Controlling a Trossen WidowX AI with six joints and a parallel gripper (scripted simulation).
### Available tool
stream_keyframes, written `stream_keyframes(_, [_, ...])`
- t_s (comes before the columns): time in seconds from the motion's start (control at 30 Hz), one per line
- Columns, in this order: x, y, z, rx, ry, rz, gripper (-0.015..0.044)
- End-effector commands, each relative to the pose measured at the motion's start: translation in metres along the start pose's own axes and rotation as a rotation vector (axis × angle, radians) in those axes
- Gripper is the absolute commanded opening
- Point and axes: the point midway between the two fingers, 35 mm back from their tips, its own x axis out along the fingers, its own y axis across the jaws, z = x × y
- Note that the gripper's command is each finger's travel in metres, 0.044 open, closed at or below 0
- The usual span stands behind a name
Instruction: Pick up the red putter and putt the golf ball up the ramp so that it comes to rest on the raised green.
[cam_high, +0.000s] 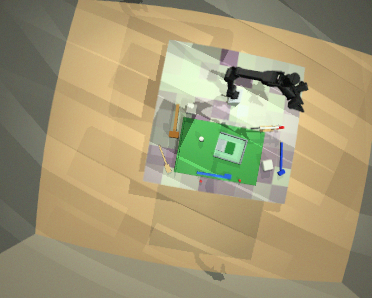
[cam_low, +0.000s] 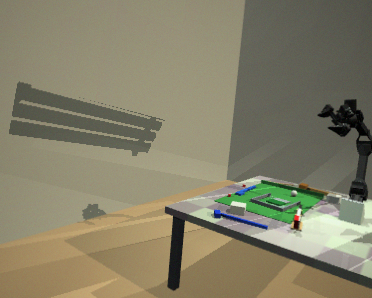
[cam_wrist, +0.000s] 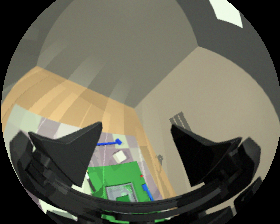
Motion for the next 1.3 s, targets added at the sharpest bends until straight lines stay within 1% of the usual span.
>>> stream_keyframes(0.0, [0.04, 0.023, -0.059, -0.036, 0.154, 0.106, 0.044])
stream_keyframes(0.2, [0.078, 0.054, -0.149, -0.052, 0.363, 0.272, 0.044])
stream_keyframes(0.37, [0.091, 0.087, -0.226, -0.048, 0.527, 0.437, 0.044])
stream_keyframes(0.53, [0.087, 0.127, -0.302, -0.025, 0.683, 0.637, 0.044])
stream_keyframes(0.73, [0.061, 0.178, -0.378, 0.027, 0.835, 0.901, 0.044])
stream_keyframes(0.8, [0.057, 0.184, -0.386, 0.035, 0.85, 0.933, 0.044])
stream_keyframes(0.97, [0.057, 0.184, -0.386, 0.035, 0.85, 0.933, 0.044])
stream_keyframes(1.13, [0.061, 0.195, -0.404, 0.035, 0.851, 0.933, 0.044])
stream_keyframes(1.27, [0.062, 0.196, -0.406, 0.035, 0.852, 0.933, 0.044])
